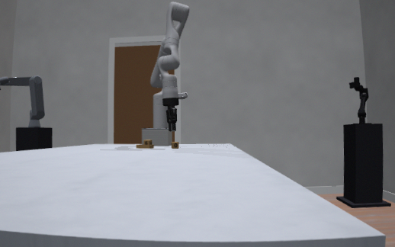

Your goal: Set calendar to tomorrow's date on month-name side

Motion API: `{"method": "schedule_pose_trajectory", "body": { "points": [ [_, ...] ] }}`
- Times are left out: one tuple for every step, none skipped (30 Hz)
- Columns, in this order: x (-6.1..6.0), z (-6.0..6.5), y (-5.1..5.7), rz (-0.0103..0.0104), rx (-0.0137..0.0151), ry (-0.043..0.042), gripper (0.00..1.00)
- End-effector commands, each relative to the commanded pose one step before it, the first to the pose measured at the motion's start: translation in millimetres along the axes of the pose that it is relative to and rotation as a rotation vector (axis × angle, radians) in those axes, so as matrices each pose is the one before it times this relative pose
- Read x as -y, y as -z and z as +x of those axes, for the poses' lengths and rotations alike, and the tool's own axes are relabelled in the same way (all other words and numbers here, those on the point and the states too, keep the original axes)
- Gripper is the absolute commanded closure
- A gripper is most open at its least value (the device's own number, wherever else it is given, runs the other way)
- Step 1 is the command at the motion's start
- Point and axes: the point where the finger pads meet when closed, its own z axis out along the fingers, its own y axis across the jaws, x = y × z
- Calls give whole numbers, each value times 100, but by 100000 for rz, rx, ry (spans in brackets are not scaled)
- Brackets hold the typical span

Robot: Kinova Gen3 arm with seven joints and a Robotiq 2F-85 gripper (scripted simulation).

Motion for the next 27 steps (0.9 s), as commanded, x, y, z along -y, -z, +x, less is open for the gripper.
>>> {"method": "schedule_pose_trajectory", "body": {
  "points": [
    [-53, 1193, 59, -250, 1210, 3252, 33],
    [-37, 19, 39, -204, 958, 8, 33],
    [-37, 18, 38, -200, 844, 8, 33],
    [-34, 16, 35, -187, 726, 8, 33],
    [-30, 14, 31, -166, 605, 7, 33],
    [-26, 12, 27, -141, 486, 6, 33],
    [-21, 10, 21, -112, 372, 5, 33],
    [-15, 7, 16, -82, 265, 4, 33],
    [-10, 5, 10, -54, 171, 2, 33],
    [-5, 3, 6, -30, 93, 1, 33],
    [-2, 1, 2, -12, 36, 1, 33],
    [0, 0, 0, -2, 5, 0, 33],
    [0, 0, 0, 0, 0, 0, 0],
    [0, 0, 0, 0, 0, 0, 0],
    [0, 0, 0, 0, 0, 0, 0],
    [0, 0, 0, 0, 0, 0, 0],
    [0, 0, 0, 0, 0, 0, 0],
    [0, 0, 0, 0, 0, 0, 0],
    [0, 0, 0, 0, 0, 0, 0],
    [0, 0, 0, 0, 0, 0, 0],
    [0, 0, 0, 0, 0, 0, 0],
    [0, 0, 0, 0, 0, 0, 0],
    [0, 0, 0, 0, 0, 0, 0],
    [0, 0, 0, 0, 0, 0, 0],
    [0, 0, 0, 0, 0, 0, 0],
    [0, 0, 0, 0, 0, 0, 0],
    [0, 0, 0, 0, 0, 0, 0]
  ]
}}
